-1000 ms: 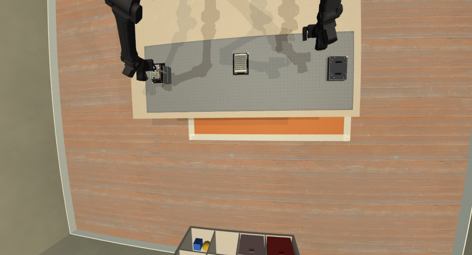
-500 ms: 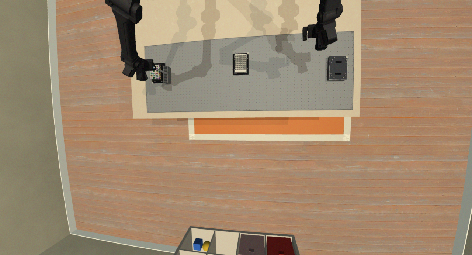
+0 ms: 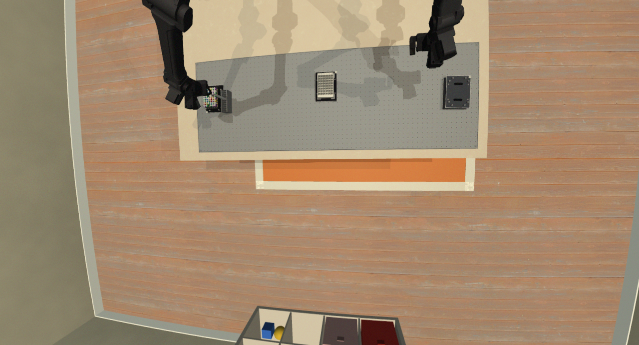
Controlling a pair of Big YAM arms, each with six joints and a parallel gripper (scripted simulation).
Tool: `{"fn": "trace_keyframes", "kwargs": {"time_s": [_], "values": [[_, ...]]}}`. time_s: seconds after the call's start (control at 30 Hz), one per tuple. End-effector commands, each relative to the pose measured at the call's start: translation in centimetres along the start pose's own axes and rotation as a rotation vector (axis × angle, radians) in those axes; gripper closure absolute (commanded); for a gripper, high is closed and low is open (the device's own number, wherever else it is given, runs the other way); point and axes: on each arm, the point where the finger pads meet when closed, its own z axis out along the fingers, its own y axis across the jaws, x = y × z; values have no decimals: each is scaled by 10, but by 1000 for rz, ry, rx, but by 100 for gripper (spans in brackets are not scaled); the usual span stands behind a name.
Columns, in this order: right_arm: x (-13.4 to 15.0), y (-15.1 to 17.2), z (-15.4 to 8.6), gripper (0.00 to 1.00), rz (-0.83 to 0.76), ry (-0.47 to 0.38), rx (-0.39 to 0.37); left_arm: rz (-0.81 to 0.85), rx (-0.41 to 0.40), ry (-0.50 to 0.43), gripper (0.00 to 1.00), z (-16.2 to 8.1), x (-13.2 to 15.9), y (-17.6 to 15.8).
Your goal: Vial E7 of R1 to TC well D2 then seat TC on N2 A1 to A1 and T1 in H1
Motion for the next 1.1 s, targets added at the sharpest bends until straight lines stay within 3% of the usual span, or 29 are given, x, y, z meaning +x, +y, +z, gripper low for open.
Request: {"fn": "trace_keyframes", "kwargs": {"time_s": [0.0, 1.07], "values": [[3, 3, 20, 76, 7, 11, -14, 15, -3, -16, 0, -2, -8, 2], [-7, 2, 64, 76, -2, -6, -4, 15, -3, -16, 0, -2, -8, 2]]}}
